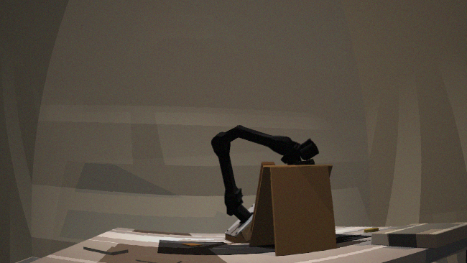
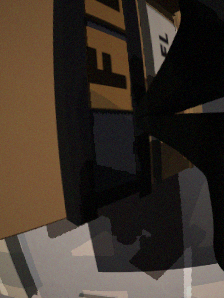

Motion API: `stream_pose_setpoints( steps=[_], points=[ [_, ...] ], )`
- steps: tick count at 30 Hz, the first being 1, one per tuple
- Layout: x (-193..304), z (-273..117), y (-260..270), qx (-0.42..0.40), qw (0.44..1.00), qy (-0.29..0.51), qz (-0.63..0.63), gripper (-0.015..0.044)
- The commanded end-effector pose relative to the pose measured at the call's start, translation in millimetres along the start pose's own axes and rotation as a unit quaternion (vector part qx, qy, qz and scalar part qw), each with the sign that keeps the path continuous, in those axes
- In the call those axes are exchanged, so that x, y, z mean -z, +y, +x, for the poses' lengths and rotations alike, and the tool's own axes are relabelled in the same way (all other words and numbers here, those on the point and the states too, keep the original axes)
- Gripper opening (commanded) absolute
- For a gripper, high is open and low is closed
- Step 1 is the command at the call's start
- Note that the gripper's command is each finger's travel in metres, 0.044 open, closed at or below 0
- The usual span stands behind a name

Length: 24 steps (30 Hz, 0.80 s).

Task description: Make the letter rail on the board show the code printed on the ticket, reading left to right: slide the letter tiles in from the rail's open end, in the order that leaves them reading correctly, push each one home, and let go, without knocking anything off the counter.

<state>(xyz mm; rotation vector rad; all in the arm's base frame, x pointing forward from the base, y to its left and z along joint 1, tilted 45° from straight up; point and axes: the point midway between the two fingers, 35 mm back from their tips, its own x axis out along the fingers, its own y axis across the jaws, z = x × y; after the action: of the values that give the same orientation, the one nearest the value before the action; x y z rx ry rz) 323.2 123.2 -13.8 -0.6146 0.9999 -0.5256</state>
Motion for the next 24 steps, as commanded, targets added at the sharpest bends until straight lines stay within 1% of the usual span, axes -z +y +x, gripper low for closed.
stream_pose_setpoints(
  steps=[1, 5, 24],
  points=[
    [-7.9, -0.7, 2.6, 0.004, 0.996, 0.086, 0.014, 0.0],
    [-10.1, -3.3, -1.3, 0.017, 0.987, 0.156, 0.025, 0.0],
    [-12.5, 4.9, -1.3, 0.018, 0.987, 0.159, 0.026, 0.0]
  ],
)
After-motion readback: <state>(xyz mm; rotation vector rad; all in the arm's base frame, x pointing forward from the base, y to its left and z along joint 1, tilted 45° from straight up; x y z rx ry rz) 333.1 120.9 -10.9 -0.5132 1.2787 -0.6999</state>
